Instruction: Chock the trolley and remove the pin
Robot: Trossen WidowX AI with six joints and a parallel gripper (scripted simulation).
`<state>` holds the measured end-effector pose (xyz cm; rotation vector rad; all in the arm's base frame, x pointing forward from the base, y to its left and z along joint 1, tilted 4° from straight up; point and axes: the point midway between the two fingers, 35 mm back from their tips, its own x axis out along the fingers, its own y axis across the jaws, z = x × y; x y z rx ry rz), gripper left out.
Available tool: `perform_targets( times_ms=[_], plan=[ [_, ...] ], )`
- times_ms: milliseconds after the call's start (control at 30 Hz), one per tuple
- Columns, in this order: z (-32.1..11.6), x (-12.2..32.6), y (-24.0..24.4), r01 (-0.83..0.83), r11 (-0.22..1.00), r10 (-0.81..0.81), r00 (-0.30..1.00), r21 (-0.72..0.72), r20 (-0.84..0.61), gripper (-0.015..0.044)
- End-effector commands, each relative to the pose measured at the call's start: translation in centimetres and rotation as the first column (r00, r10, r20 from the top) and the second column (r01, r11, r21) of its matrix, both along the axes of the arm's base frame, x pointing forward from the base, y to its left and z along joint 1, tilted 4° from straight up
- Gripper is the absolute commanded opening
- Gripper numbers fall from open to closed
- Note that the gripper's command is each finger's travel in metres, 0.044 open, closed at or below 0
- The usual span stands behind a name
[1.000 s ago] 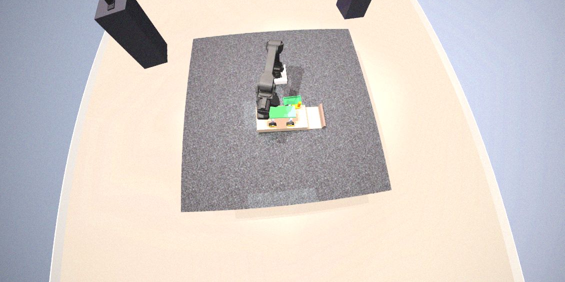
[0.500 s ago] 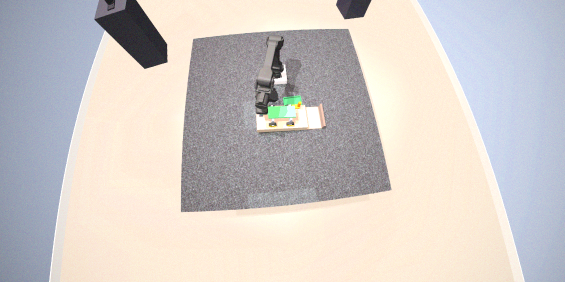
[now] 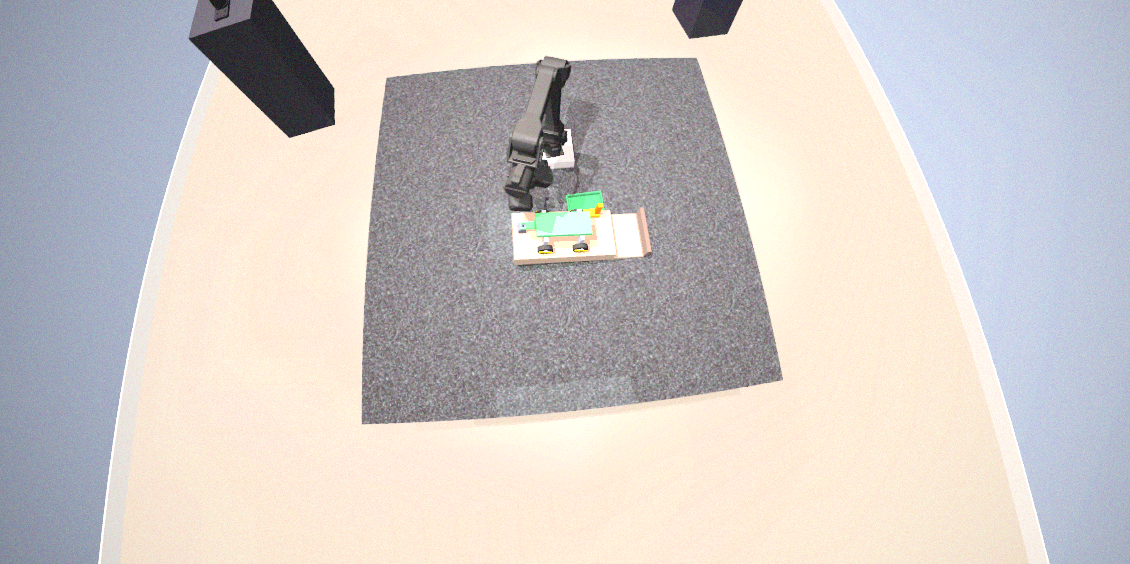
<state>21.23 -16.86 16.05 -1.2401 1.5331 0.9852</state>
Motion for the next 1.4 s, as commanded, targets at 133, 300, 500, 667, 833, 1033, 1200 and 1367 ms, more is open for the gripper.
perform_targets(
  times_ms=[133,300,500,667,833,1033,1200,1367],
  plan=[
    [-0.1,0.0,1.3,-0.003,1.000,0.003,1.000,-0.003,0.001,0.0000],
    [-0.7,0.4,3.4,-0.003,1.000,0.003,1.000,-0.002,0.002,0.0000],
    [-1.3,0.9,5.9,-0.003,1.000,0.003,1.000,0.001,0.002,0.0000],
    [-1.6,1.3,8.0,-0.003,1.000,0.003,1.000,0.002,0.003,0.0000],
    [-1.9,1.7,10.0,-0.003,1.000,0.003,1.000,0.004,0.003,0.0000],
    [-2.2,2.1,12.4,-0.003,1.000,0.003,1.000,0.006,0.003,0.0000],
    [-2.5,2.4,14.4,-0.003,1.000,0.003,1.000,0.008,0.004,0.0000],
    [-2.8,2.7,16.3,-0.003,1.000,0.003,1.000,0.010,0.004,0.0000]
  ],
)
